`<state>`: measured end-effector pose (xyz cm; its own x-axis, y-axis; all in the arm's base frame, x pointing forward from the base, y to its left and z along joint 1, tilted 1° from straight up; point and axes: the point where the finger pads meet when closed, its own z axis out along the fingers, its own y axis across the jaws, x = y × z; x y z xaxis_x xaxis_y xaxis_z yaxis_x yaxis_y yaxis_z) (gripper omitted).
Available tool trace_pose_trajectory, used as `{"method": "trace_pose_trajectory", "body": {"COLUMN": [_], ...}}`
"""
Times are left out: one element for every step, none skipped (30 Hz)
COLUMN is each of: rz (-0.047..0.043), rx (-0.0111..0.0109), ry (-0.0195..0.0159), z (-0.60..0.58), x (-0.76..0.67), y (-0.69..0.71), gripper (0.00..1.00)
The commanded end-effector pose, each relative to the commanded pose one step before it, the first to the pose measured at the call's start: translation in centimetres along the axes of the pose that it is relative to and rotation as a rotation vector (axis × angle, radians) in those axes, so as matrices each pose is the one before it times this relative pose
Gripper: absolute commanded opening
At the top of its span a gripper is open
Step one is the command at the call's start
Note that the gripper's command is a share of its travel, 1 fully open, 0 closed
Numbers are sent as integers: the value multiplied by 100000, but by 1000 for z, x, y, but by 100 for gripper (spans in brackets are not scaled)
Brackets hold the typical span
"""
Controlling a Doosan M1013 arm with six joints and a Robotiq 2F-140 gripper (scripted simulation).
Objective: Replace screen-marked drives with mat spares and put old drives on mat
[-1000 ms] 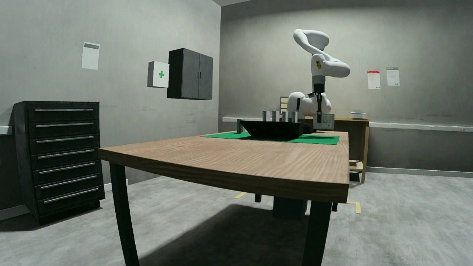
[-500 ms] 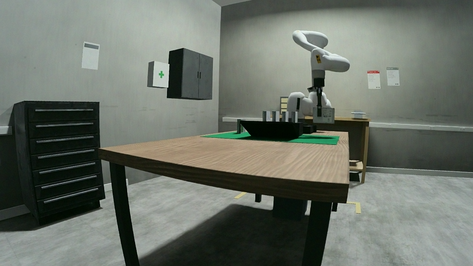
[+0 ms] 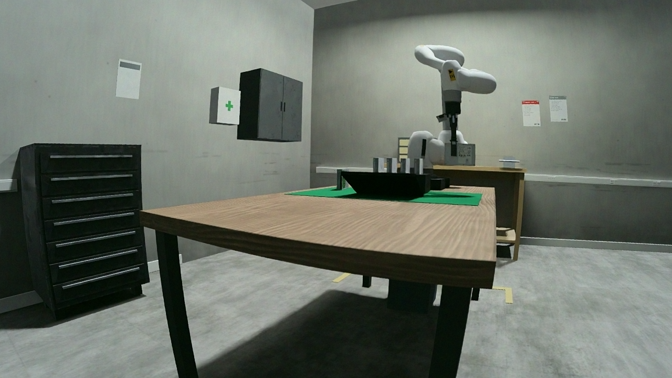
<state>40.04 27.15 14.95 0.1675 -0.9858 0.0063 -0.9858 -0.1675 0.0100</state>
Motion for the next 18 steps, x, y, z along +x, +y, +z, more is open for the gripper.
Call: {"method": "trace_pose_trajectory", "body": {"rz": [12,0,0,0,0,0,0,0,0,0,0,0,0,0,0,0,0,0], "rx": [55,0,0,0,0,0,0,0,0,0,0,0,0,0,0,0,0,0], "ry": [-66,0,0,0,0,0,0,0,0,0,0,0,0,0,0,0,0,0], "z": [-1145,-311,0,0,-307,-301,-296,-290,-284,-277,-271,-263,-256,-249,-241,-233,-224,-216], "x": [-21,0,0,0,0,0,0,0,0,0,0,0,0,0,0,0,0,0], "y": [-31,0,0,0,0,0,0,0,0,0,0,0,0,0,0,0,0,0], "gripper": [10,10,10,10,10,10,10,10,10,10,10,10,10,10,10,10,10,10]}}
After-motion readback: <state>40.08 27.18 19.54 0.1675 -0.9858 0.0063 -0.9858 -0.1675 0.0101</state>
